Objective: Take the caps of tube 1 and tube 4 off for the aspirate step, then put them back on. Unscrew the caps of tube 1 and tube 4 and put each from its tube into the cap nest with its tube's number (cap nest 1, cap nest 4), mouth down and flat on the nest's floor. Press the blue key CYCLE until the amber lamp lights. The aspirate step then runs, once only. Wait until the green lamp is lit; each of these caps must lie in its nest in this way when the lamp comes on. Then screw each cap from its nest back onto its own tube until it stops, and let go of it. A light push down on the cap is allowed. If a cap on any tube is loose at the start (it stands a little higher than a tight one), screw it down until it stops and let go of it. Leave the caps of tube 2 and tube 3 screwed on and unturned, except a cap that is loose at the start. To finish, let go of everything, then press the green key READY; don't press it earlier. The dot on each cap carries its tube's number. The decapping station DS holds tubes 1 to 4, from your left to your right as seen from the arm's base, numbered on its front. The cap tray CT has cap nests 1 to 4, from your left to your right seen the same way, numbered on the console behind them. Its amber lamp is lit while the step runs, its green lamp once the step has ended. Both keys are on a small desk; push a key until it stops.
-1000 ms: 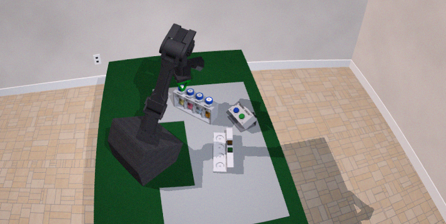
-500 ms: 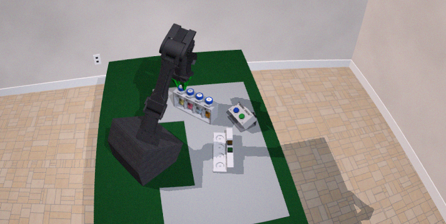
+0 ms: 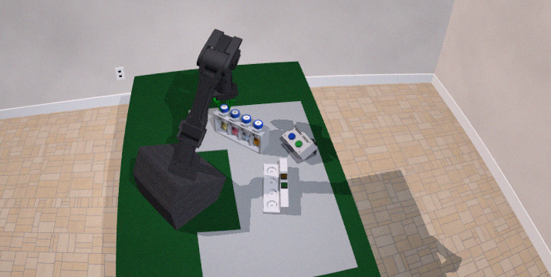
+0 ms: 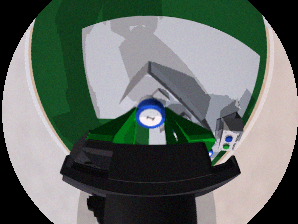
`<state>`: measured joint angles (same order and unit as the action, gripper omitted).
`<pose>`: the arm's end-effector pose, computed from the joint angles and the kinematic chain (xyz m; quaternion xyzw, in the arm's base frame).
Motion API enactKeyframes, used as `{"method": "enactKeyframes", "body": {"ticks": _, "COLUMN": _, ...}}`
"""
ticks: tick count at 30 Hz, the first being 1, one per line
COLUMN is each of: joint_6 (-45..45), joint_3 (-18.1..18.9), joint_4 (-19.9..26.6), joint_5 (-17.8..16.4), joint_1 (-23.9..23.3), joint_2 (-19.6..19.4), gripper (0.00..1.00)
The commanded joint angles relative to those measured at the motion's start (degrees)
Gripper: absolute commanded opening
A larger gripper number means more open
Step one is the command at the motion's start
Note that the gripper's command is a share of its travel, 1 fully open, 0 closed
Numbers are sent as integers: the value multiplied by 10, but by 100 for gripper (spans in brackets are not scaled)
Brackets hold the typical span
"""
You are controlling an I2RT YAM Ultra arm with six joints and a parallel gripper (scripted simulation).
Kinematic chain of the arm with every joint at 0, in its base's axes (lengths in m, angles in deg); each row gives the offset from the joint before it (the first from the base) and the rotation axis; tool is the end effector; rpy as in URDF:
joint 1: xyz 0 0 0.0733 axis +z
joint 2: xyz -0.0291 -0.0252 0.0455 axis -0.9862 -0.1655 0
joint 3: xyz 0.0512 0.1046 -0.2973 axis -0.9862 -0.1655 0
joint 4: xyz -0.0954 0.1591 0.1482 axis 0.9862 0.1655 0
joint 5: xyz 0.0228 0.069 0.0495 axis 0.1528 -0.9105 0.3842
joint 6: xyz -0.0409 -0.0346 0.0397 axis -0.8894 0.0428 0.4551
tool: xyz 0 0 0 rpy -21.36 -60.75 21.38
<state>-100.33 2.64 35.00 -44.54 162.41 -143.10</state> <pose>0.0413 0.1961 0.3010 -0.7509 0.6033 -0.0061 0.2684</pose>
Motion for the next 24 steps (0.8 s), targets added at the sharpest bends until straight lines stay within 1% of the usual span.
{"method": "enactKeyframes", "body": {"ticks": 1, "joint_6": -104, "joint_3": 3, "joint_4": -1, "joint_5": 0, "joint_1": 1, "joint_2": 3, "gripper": 0}}
{"method": "enactKeyframes", "body": {"ticks": 15, "joint_6": -504, "joint_3": 3, "joint_4": 0, "joint_5": 0, "joint_1": 1, "joint_2": 3, "gripper": 0}}
{"method": "enactKeyframes", "body": {"ticks": 17, "joint_6": -504, "joint_3": 3, "joint_4": 0, "joint_5": 0, "joint_1": 1, "joint_2": 3, "gripper": 0}}
{"method": "enactKeyframes", "body": {"ticks": 24, "joint_6": -705, "joint_3": 3, "joint_4": 0, "joint_5": 0, "joint_1": 1, "joint_2": 3, "gripper": 0}}
